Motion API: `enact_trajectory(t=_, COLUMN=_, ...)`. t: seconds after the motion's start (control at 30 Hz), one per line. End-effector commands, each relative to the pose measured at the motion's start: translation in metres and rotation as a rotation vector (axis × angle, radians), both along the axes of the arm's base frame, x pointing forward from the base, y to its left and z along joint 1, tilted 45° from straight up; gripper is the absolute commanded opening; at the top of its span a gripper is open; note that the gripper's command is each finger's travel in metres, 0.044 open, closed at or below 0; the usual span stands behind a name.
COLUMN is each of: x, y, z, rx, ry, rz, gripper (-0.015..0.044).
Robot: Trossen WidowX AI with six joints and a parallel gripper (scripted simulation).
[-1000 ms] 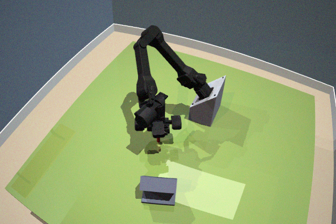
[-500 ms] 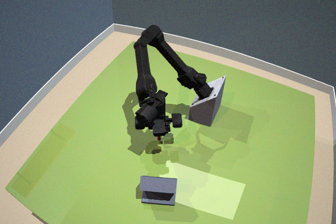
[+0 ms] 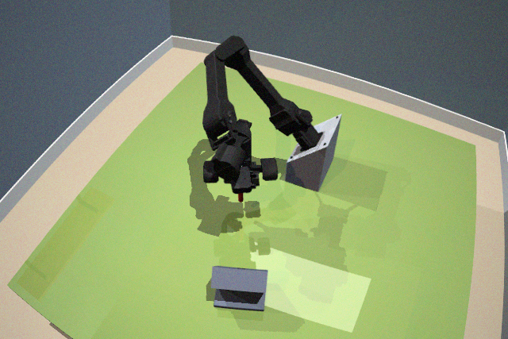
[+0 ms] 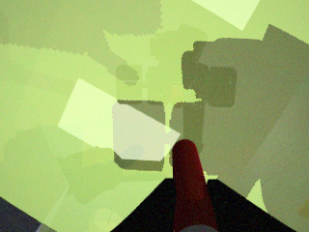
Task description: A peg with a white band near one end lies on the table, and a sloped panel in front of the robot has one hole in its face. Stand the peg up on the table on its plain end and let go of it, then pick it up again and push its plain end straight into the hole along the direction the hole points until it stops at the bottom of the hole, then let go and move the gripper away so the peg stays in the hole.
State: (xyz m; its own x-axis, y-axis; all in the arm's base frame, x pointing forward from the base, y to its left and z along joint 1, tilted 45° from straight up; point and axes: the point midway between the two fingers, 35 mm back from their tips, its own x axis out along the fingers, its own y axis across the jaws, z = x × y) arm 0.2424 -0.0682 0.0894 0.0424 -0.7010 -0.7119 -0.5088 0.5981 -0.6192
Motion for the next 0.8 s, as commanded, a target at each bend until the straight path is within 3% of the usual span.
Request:
enact_trajectory(t=0.0, x=-0.001, y=0.01, z=0.01, rx=-0.001, ry=-0.009, rz=0.0, gripper=0.0)
enact_trajectory(t=0.77, x=0.009, y=0.017, z=-0.011, rx=0.097, ry=-0.045, rz=0.083, gripper=0.0)
